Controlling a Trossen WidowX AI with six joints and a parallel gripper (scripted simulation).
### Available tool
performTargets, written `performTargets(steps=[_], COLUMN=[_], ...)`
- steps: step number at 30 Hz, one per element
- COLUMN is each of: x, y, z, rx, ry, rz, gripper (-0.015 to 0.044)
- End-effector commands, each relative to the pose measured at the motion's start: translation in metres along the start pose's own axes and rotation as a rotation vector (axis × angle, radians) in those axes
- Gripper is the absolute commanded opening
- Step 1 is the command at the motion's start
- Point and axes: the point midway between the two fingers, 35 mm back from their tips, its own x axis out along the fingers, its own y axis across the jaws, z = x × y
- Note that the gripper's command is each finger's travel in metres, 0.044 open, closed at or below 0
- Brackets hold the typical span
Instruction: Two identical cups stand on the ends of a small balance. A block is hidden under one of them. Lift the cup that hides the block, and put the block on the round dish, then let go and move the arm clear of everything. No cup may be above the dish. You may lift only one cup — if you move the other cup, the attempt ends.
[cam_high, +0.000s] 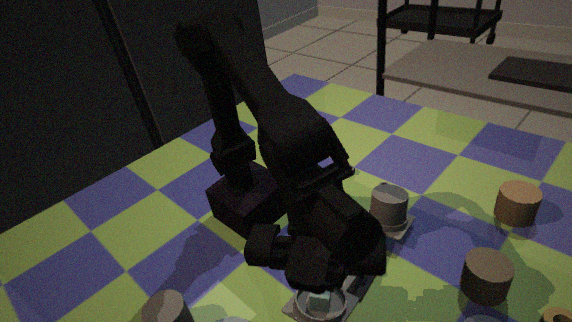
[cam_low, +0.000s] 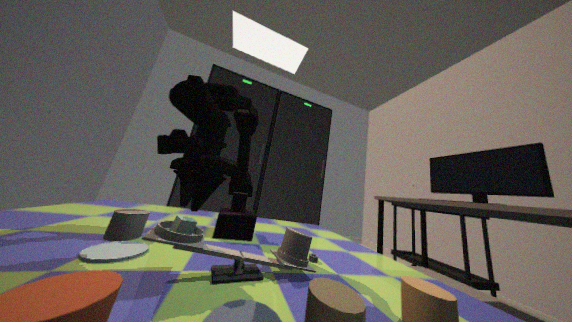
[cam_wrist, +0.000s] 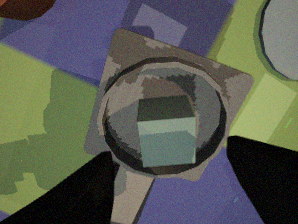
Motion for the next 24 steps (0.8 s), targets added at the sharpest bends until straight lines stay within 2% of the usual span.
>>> performTargets(steps=[1,22,24], x=[0.010,0.040,0.040], y=[-0.001,-0.002,-0.002], z=[-0.001,-0.002,-0.002], rx=[0.003,0.003,0.003], ry=[0.010,0.010,0.010], rz=[-0.013,-0.013,-0.013], gripper=[0.0260,0.0260,0.0208])
